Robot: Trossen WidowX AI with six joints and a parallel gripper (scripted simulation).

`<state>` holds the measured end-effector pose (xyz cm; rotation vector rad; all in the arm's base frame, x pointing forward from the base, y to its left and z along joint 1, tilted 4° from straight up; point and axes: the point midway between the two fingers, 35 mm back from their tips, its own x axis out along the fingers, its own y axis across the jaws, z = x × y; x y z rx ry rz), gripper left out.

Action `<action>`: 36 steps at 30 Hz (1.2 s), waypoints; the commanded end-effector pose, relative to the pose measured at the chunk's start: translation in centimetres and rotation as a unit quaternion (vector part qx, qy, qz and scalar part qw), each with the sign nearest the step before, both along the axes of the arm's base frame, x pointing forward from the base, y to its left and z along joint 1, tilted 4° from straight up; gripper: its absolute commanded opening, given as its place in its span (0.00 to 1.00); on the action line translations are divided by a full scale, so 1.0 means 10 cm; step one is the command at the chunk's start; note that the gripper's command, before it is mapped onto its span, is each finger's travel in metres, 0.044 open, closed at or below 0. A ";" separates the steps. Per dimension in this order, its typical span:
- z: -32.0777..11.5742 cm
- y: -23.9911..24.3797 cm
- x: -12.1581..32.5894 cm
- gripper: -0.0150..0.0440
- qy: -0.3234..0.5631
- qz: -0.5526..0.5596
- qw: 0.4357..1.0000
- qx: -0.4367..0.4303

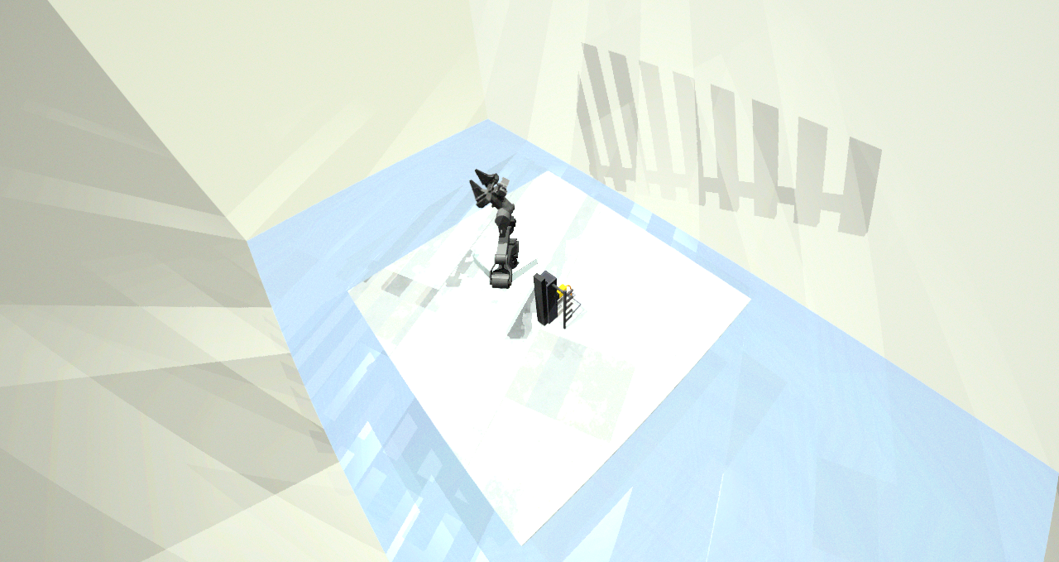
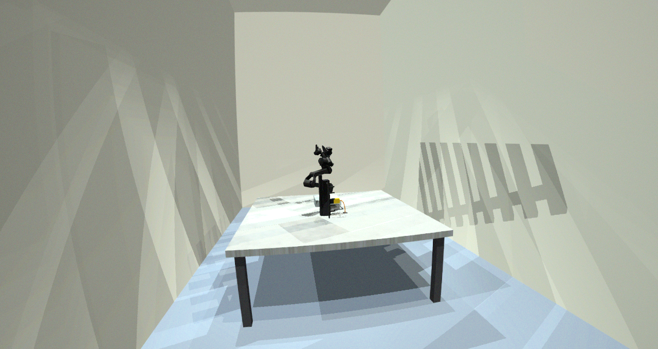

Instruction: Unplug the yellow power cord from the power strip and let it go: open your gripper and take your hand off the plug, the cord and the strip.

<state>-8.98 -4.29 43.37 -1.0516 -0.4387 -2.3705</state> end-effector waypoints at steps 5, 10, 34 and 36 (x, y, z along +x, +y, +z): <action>0.06 0.30 -0.13 0.71 -0.007 -0.068 0.997 -0.032; 0.11 0.83 -0.26 0.53 -0.021 -0.184 0.979 -0.081; -0.93 3.58 1.65 0.53 -0.361 -0.788 0.447 -0.223; -1.10 3.60 1.95 0.53 -0.404 -0.794 0.389 -0.235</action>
